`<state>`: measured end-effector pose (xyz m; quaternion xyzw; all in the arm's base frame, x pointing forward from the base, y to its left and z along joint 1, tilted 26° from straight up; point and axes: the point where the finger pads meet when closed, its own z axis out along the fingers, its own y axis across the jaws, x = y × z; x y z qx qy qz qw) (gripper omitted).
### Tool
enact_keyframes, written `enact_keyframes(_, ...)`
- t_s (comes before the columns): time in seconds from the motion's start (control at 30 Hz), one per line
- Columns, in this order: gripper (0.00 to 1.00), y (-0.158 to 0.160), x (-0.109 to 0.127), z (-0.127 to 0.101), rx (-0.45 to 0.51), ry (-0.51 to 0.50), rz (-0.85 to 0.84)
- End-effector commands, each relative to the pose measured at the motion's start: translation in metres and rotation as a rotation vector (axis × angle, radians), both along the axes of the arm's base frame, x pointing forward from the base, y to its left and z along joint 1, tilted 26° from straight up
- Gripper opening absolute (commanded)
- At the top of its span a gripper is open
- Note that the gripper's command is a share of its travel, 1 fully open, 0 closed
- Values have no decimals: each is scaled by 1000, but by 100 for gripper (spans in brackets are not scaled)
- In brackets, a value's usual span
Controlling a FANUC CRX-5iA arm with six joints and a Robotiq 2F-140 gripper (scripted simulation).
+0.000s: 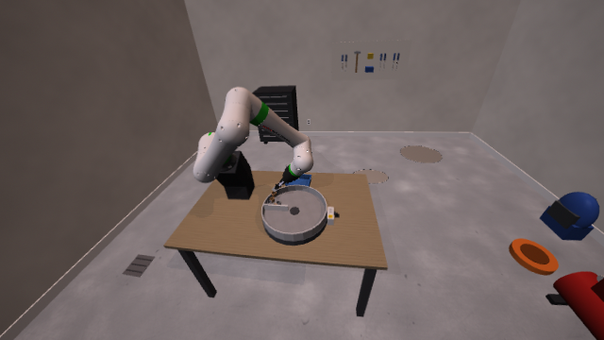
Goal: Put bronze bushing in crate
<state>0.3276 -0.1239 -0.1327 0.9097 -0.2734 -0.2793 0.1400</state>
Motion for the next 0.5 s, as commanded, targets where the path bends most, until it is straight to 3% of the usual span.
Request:
enact_keyframes(0.0, 0, 12, 7, -6, 0, 0, 0)
enact_keyframes(0.13, 0, 26, 15, -13, 0, 0, 0)
enact_keyframes(0.47, 0, 122, 68, -59, 0, 0, 0)
